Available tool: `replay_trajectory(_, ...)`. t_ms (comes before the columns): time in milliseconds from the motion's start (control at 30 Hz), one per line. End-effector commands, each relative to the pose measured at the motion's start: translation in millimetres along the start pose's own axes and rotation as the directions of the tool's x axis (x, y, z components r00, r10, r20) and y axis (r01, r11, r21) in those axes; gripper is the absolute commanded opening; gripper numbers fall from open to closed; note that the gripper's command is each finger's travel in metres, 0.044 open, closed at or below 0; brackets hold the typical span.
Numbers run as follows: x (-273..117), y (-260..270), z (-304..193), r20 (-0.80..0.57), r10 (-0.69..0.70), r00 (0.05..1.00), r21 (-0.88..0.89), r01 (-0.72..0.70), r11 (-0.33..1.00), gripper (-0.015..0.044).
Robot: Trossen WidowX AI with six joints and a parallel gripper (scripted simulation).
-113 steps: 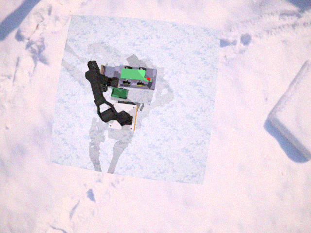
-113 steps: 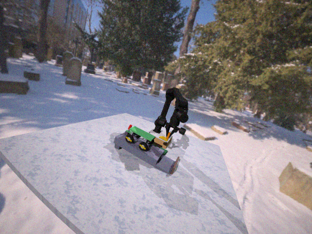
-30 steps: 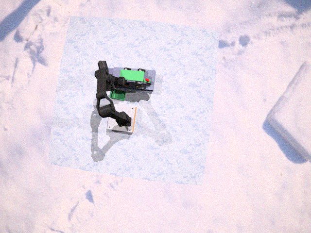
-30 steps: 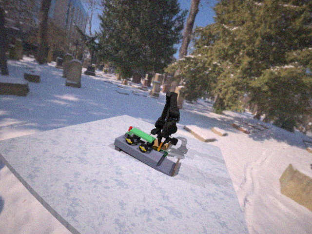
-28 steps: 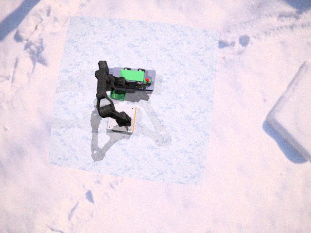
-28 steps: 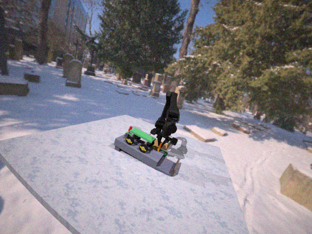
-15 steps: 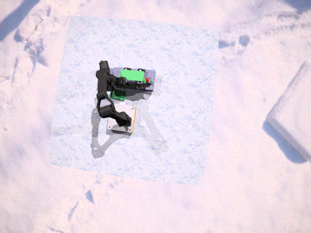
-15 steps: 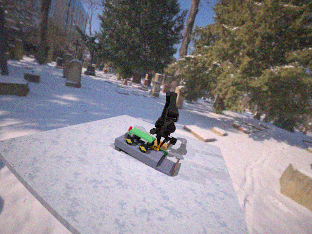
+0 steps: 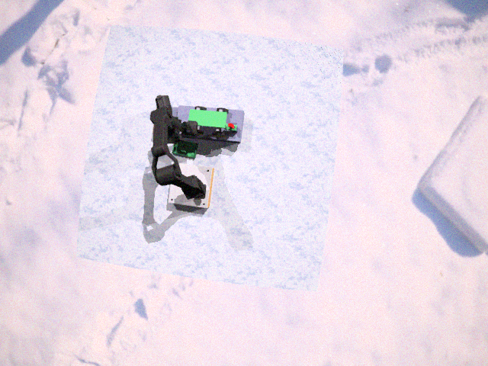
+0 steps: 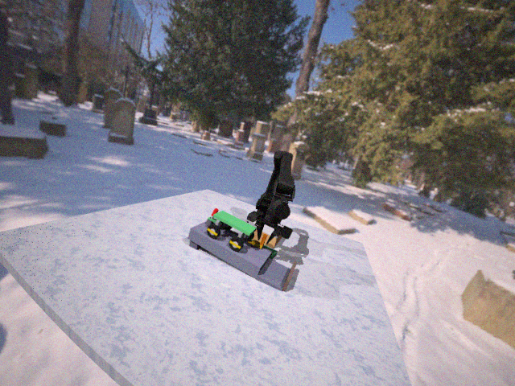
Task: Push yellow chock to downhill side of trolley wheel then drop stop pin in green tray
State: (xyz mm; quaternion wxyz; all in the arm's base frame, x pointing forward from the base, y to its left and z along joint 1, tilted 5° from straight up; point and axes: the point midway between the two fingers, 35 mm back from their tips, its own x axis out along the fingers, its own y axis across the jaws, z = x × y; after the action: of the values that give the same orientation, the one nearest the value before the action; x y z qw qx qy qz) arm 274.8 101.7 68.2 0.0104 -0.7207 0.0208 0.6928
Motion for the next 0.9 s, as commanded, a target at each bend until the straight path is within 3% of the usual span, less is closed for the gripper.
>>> replay_trajectory(0,-12.3,-0.2,-0.5,-0.007,0.003,1.0,0.003,-0.003,1.0,0.019)
replay_trajectory(633,-59.5,-0.6,0.1,-0.009,0.003,1.0,0.003,-0.003,1.0,0.019)
replay_trajectory(767,-51.8,-0.5,1.6,0.001,0.004,1.0,0.0,-0.004,1.0,0.0295)
replay_trajectory(867,-55.0,-1.1,-1.7,-0.02,-0.007,1.0,0.029,0.008,1.0,0.0216)
